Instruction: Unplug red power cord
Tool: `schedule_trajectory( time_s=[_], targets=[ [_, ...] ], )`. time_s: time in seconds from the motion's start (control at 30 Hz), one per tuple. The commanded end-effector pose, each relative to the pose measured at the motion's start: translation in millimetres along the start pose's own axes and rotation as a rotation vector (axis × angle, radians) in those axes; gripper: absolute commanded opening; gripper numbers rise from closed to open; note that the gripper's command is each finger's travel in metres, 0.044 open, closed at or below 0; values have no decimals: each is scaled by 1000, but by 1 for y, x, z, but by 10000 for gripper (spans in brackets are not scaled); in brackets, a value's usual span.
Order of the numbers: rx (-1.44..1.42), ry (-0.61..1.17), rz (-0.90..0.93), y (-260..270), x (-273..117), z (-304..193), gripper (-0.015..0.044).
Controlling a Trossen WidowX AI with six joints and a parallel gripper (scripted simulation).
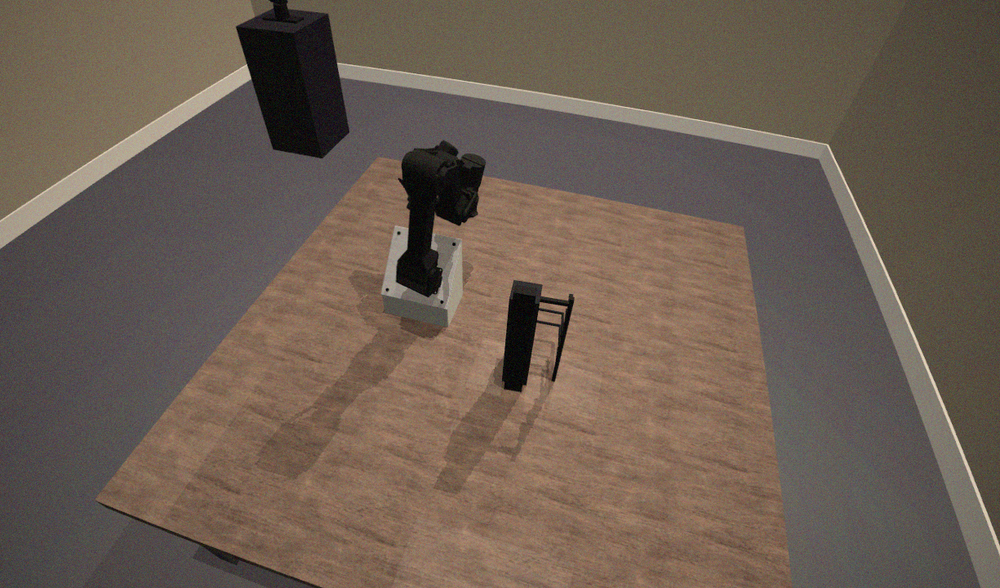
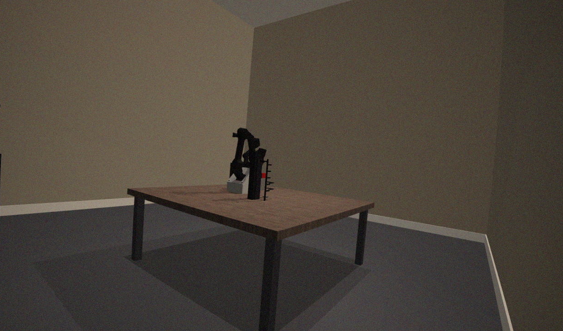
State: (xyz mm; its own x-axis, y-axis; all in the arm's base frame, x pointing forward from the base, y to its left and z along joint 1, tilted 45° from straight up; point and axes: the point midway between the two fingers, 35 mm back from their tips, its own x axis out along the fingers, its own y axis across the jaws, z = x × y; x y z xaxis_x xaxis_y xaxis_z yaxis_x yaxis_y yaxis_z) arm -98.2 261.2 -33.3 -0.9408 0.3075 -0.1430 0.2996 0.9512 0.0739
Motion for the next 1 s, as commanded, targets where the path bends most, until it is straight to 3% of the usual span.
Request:
schedule_trajectory(
  time_s=[0.0, 0.27, 0.47, 0.67, 0.97],
  targets=[
    [-7, -8, 7, 2, -1, 1, 374],
    [-310, -416, 172, 65, -46, 56, 164],
    [-500, -761, 83, 87, -103, 88, 160],
    [-637, -1032, -194, 83, -169, 103, 160],
    [-741, -1140, -732, 47, -255, 88, 160]
  ],
)
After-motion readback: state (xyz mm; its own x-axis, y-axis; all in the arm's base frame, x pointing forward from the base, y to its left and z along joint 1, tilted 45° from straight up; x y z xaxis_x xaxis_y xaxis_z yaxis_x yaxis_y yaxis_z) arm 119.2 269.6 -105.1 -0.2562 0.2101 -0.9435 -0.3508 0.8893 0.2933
